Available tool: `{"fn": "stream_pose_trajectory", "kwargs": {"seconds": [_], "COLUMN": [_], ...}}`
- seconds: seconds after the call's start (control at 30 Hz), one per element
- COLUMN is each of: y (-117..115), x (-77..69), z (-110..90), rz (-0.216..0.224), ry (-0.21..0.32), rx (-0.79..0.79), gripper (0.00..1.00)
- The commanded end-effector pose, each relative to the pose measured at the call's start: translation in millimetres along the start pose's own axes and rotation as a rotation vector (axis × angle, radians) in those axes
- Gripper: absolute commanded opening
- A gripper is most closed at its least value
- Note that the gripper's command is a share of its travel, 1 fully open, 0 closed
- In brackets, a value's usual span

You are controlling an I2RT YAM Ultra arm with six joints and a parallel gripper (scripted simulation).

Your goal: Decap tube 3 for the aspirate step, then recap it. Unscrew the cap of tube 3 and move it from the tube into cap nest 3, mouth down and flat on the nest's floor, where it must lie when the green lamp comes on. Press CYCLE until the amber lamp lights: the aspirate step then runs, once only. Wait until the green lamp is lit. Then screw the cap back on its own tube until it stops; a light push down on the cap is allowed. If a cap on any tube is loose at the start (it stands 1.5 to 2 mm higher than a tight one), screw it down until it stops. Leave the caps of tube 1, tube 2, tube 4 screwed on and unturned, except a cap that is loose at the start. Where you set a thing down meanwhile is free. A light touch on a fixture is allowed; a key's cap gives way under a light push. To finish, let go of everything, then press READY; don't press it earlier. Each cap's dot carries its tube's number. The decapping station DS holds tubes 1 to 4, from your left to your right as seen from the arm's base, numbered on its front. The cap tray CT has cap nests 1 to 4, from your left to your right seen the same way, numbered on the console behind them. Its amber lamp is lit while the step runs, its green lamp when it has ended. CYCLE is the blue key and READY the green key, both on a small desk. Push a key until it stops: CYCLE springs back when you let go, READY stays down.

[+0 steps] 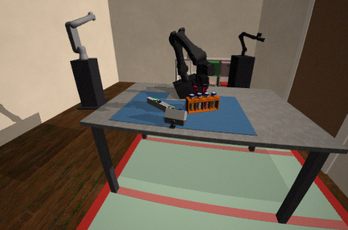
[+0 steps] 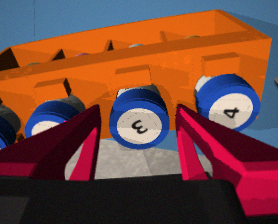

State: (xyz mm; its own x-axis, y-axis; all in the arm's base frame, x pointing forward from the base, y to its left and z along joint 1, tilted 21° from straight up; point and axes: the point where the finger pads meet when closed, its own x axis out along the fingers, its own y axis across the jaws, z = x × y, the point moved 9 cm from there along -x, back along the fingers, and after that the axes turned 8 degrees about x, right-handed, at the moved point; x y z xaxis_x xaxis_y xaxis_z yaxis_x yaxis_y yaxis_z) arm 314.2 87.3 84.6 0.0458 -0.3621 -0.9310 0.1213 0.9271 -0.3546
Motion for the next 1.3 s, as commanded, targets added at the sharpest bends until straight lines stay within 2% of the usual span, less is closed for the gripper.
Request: {"fn": "stream_pose_trajectory", "kwargs": {"seconds": [0.0,0.1,0.17,0.6,0.83,0.87,1.27], "y": [0.5,0.6,0.6,0.4,0.3,0.3,0.3], "x": [-3.6,-3.6,-3.6,-3.7,-3.9,-3.9,-3.8], "z": [0.9,0.8,0.8,0.7,0.6,0.6,0.6], "rz": [0.005,0.004,0.004,0.002,0.002,0.002,0.002], "ry": [-0.009,-0.010,-0.010,-0.010,-0.010,-0.010,-0.010], "rx": [-0.121,-0.241,-0.241,-0.746,-0.746,-0.746,-0.746], "gripper": [0.49,0.49,0.49,0.49,0.49,0.00,0.00]}}
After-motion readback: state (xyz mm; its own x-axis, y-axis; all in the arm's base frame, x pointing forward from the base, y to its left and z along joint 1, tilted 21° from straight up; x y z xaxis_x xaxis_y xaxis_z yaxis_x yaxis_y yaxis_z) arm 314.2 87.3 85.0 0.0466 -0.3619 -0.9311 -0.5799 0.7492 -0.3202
